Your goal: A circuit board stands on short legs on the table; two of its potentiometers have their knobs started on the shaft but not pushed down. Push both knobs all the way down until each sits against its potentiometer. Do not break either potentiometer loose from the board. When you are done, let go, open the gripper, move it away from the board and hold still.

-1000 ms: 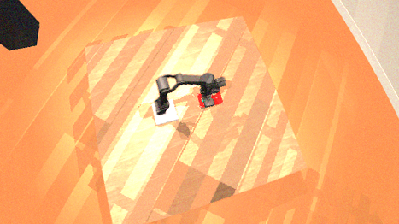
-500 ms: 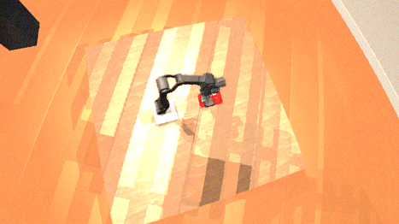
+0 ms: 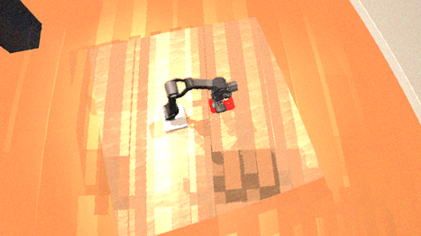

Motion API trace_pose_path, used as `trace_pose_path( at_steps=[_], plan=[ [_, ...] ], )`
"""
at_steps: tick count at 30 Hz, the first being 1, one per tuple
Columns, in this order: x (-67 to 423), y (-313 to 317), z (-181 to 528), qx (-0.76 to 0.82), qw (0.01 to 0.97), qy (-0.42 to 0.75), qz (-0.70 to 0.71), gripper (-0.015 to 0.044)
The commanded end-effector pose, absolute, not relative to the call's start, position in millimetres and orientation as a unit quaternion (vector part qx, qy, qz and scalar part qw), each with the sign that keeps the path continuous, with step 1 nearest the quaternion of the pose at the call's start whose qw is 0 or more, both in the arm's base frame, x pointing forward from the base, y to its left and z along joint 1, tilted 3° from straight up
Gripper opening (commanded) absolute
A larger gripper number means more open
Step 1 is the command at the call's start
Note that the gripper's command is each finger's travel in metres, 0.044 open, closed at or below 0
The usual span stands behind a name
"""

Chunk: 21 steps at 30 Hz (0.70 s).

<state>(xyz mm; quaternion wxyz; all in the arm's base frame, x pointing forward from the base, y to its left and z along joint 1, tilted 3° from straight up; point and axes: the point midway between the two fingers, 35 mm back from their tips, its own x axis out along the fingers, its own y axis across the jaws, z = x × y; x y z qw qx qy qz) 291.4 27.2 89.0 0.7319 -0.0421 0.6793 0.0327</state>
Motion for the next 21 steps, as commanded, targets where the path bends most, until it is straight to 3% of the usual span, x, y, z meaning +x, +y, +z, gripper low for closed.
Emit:
trace_pose_path(
  at_steps=[1,21],
  plan=[
    [292.3,27.6,79.7,-0.04,0.73,0.682,0.033,0.0],
    [292.5,27.6,77.6,-0.04,0.73,0.682,0.033,0.0]
  ],
)
